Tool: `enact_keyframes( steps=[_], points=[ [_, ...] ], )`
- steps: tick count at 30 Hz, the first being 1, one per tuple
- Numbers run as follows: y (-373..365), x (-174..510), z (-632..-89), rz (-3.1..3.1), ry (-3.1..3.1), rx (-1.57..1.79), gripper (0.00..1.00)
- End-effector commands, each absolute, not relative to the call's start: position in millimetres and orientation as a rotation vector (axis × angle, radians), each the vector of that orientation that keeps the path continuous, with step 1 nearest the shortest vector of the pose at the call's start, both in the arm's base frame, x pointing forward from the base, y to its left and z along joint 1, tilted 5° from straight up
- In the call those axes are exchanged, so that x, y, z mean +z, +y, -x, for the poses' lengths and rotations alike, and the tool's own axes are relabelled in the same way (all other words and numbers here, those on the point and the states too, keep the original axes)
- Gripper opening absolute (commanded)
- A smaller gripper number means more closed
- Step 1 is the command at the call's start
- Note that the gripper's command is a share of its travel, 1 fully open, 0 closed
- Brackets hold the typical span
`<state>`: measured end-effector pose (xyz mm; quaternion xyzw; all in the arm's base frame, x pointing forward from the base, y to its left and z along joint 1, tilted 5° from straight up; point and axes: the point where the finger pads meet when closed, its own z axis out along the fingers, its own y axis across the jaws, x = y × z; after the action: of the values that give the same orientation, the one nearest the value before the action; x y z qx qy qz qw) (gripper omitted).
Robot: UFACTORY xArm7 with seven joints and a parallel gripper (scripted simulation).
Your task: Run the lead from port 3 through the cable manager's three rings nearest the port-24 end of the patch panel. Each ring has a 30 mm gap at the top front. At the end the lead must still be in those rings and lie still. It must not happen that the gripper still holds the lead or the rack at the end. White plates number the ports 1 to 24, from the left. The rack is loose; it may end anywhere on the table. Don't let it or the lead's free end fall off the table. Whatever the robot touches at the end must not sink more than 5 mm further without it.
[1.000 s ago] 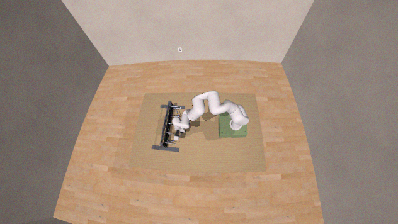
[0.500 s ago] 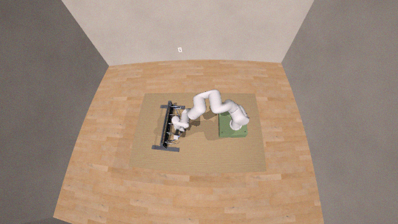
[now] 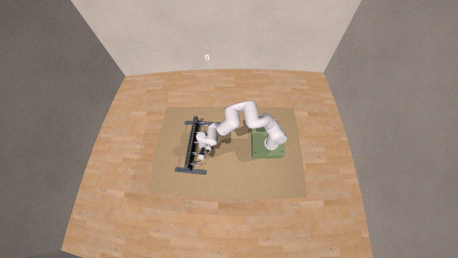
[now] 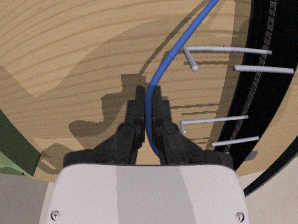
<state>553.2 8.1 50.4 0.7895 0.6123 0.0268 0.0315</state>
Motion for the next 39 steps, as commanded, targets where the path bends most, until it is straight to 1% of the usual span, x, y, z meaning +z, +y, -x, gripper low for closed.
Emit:
enact_keyframes(
  steps=[1,12,26,28,31,39],
  points=[
    [5.2,57.4,-551.8,-2.436,1.88,0.078,0.0],
    [5.5,77.2,-550.2,-2.436,1.88,0.078,0.0],
    [5.4,81.5,-550.5,-2.435,1.882,0.078,0.0],
    [1.9,82.6,-561.5,-2.414,1.907,0.077,0.0],
    [-9.3,85.2,-591.8,-2.353,1.979,0.074,0.0],
    [-13.7,85.9,-602.2,-2.331,2.005,0.073,0.0]
  ],
)
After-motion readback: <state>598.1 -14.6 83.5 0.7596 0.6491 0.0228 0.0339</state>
